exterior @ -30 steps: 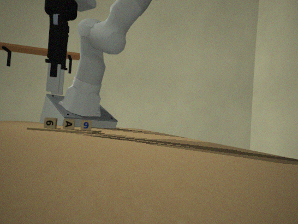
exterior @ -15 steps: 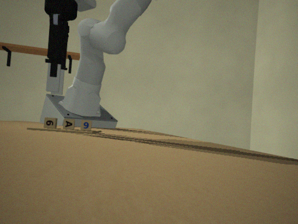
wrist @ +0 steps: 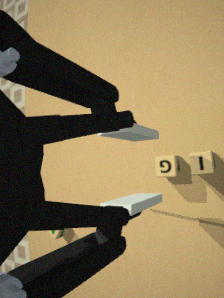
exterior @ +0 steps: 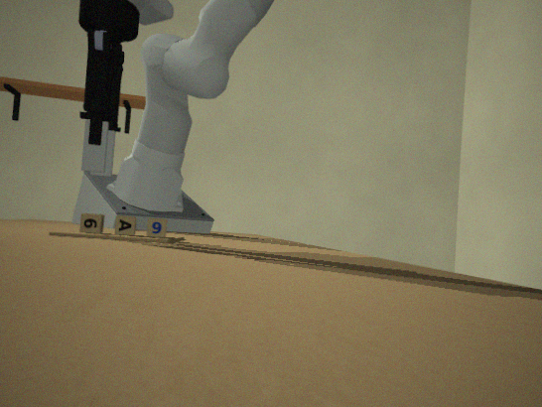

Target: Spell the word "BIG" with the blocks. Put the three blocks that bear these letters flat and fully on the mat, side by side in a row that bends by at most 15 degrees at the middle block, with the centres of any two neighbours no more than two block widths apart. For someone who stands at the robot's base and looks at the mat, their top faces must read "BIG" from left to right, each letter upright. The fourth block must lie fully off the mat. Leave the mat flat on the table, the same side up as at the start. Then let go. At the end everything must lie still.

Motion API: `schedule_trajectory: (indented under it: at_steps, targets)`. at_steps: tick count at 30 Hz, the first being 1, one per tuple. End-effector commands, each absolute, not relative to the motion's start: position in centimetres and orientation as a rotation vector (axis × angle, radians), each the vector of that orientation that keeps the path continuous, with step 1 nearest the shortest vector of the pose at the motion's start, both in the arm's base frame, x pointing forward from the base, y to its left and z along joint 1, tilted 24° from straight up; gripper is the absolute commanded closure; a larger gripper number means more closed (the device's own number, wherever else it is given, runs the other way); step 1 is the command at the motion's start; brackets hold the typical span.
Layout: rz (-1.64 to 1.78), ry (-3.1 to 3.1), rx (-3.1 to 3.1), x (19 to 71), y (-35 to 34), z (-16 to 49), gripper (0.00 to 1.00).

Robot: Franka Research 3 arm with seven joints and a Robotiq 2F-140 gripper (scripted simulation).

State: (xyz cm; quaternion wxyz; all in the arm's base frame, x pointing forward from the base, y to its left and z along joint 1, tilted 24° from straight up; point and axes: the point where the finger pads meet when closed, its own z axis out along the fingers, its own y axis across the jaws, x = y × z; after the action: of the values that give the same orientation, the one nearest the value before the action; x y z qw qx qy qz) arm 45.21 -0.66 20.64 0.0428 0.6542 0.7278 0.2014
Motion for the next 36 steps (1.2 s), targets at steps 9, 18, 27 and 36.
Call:
schedule_trajectory:
  at_steps: [9,18,27,36]
  targets:
    - [0.616,2.229,1.990,45.8,-0.3,19.1,0.65]
    - [0.616,2.229,1.990,46.2,0.0,18.1,0.65]
    - [0.616,2.229,1.990,46.6,0.2,17.1,0.65]
    - [0.616,2.229,1.990,46.7,0.4,16.7,0.65]
